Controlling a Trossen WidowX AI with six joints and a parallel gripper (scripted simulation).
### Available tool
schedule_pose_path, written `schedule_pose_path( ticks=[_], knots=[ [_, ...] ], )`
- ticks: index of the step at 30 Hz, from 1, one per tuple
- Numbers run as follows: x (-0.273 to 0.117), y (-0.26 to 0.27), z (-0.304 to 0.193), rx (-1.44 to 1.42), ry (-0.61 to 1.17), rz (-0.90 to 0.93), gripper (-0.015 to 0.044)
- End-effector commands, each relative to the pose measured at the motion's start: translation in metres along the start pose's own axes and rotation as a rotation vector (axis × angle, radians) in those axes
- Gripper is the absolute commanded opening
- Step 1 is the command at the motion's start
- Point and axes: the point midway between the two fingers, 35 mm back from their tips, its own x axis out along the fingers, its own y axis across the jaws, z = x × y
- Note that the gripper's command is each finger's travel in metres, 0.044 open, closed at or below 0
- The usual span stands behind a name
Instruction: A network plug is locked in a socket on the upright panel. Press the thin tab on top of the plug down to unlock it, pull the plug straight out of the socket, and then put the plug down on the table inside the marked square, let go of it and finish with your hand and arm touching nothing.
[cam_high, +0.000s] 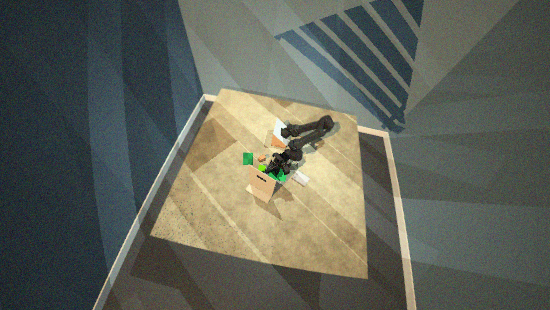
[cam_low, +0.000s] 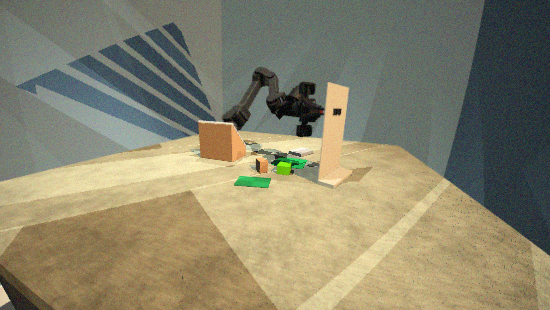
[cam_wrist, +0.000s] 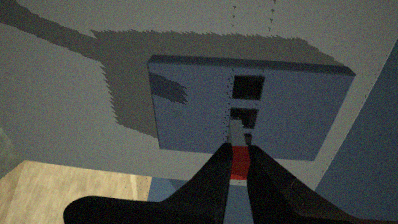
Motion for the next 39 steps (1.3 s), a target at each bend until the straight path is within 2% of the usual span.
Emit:
schedule_pose_path(
  ticks=[1,39],
  knots=[
    [-0.003,0.000,-0.001,-0.003,0.002,-0.001,0.0000],
    [-0.022,0.000,-0.005,-0.003,0.003,0.000,0.0000]
  ],
)
